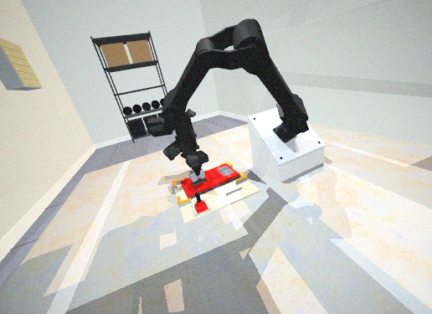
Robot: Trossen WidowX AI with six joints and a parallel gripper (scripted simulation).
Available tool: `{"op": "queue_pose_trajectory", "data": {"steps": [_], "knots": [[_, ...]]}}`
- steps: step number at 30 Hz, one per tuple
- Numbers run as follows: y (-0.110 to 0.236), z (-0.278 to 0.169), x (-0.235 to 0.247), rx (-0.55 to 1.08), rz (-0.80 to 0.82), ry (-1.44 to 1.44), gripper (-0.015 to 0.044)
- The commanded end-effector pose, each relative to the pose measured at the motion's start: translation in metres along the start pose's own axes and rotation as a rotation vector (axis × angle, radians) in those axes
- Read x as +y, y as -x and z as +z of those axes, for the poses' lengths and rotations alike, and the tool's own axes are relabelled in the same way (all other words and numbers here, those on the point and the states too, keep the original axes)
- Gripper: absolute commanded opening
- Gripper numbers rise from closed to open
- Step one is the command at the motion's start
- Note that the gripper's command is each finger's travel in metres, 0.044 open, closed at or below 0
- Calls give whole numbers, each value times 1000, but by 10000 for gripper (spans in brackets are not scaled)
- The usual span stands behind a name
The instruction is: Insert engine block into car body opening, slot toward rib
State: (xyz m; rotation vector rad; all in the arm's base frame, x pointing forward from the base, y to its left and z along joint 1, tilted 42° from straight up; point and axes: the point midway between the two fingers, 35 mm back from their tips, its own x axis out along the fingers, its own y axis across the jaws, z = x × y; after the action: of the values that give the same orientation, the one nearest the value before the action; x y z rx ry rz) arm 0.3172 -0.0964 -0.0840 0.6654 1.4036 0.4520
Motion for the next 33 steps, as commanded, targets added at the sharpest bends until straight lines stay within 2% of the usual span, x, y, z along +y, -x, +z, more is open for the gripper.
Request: {"op": "queue_pose_trajectory", "data": {"steps": [1, 33], "knots": [[-1, 0, 0, -2, -1, 8, 158], [-5, 0, 0, -2, -1, -4, 158]]}}
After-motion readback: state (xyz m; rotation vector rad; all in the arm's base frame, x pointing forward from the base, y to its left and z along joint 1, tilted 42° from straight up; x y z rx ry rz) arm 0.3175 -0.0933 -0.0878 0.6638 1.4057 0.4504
